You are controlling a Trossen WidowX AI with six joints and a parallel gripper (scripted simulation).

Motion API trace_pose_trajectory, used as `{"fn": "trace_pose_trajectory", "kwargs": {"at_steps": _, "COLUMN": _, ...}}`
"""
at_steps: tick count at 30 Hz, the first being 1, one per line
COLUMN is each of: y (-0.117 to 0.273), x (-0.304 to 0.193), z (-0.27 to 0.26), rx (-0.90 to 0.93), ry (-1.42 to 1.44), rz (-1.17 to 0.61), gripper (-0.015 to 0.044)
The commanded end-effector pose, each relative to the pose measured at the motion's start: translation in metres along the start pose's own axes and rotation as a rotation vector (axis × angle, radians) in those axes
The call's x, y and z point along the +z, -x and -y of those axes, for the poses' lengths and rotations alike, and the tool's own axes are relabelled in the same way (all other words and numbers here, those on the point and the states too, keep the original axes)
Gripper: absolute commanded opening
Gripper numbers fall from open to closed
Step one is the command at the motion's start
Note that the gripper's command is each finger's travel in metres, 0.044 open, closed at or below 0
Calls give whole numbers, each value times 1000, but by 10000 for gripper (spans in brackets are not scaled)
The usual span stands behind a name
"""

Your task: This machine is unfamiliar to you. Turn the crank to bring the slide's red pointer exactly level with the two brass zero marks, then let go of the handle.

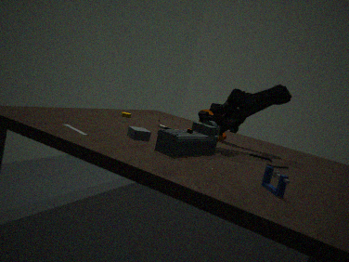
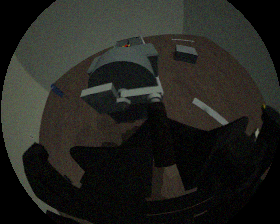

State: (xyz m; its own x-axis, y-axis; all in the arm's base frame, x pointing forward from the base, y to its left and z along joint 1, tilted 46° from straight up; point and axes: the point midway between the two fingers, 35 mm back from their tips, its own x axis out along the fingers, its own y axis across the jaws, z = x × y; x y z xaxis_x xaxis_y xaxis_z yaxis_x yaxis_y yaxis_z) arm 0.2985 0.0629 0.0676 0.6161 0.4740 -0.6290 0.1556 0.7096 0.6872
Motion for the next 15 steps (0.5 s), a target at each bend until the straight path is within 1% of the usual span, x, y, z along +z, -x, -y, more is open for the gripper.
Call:
{"fn": "trace_pose_trajectory", "kwargs": {"at_steps": 1, "y": 0, "x": 0, "z": 0, "rx": 0, "ry": 0, "rz": 0, "gripper": 0}}
{"fn": "trace_pose_trajectory", "kwargs": {"at_steps": 4, "y": 0, "x": 0, "z": 0, "rx": 0, "ry": 0, "rz": 0, "gripper": 0}}
{"fn": "trace_pose_trajectory", "kwargs": {"at_steps": 15, "y": 0, "x": 0, "z": 0, "rx": 0, "ry": 0, "rz": 0, "gripper": 289}}
